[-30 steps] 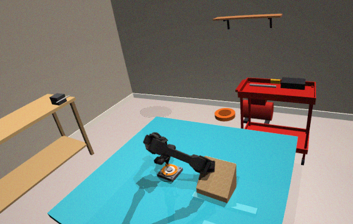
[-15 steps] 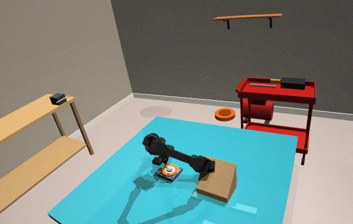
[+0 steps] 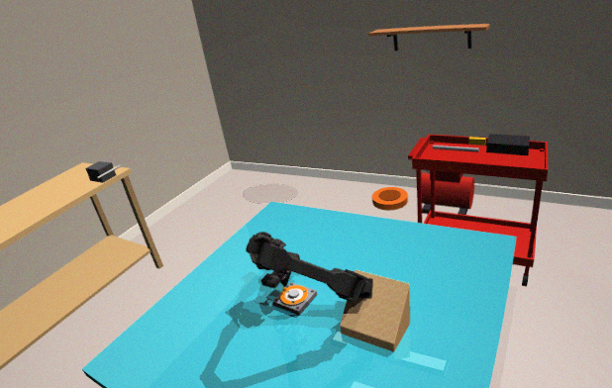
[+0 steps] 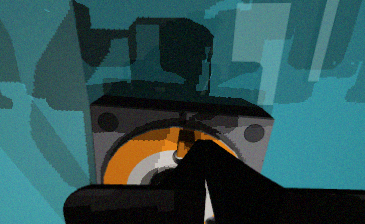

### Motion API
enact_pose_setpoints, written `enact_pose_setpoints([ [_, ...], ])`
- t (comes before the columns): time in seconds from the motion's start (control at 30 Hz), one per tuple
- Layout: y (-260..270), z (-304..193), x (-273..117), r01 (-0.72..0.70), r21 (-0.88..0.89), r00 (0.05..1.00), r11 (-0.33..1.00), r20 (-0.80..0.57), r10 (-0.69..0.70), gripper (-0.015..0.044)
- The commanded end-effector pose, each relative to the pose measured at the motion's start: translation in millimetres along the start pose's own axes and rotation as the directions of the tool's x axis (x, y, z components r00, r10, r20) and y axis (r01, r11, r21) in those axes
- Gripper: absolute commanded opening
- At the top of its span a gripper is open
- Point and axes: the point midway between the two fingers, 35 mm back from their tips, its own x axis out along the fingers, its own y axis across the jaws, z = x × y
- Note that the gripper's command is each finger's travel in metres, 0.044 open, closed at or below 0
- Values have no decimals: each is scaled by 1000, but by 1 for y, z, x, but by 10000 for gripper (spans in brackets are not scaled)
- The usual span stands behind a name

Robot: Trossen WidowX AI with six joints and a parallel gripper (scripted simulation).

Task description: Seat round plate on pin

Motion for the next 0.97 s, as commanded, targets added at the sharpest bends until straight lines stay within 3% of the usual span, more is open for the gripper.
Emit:
enact_pose_setpoints([
  [0.0, 0, 2, -17, 0, -6, 1000, 1000, 7, 0, 0],
  [0.2, -1, -1, -46, 0, -6, 1000, 1000, 7, 0, 0],
  [0.93, -3, 0, -39, -3, 4, 1000, 1000, 12, 3, 0],
])
